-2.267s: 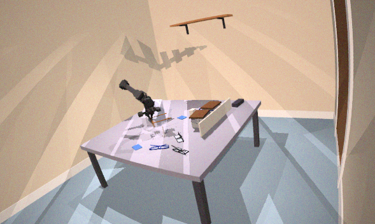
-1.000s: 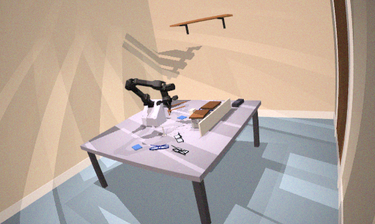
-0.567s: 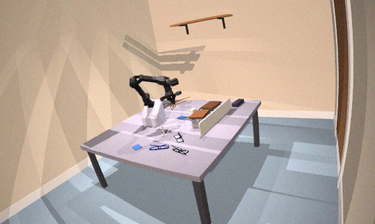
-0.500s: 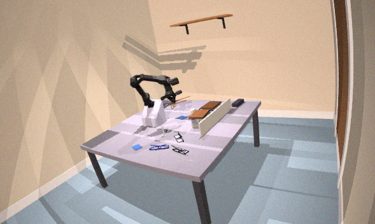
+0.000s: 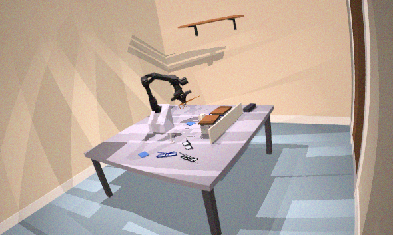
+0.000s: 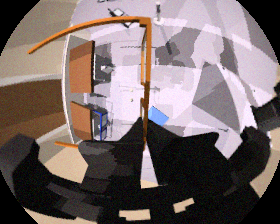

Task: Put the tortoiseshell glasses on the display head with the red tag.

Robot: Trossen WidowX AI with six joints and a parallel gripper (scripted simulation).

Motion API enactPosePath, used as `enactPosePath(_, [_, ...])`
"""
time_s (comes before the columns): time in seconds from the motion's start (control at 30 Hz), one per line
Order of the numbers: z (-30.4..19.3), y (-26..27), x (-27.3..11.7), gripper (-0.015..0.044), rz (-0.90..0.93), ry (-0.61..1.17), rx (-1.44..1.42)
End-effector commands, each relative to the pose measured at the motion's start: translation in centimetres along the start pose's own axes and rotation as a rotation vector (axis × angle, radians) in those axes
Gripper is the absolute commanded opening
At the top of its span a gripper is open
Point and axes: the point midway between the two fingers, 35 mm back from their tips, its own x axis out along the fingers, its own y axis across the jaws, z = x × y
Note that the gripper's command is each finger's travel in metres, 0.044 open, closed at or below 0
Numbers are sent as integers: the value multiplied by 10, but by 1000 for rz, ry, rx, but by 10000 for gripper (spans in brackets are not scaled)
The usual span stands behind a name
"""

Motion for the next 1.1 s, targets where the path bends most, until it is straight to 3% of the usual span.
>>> enactPosePath(0.0, [-17,-2,-6,0,35,-20,42])
enactPosePath(0.77, [-102,-46,-33,0,279,-56,317])
enactPosePath(1.07, [-97,-46,-32,0,258,-54,299])
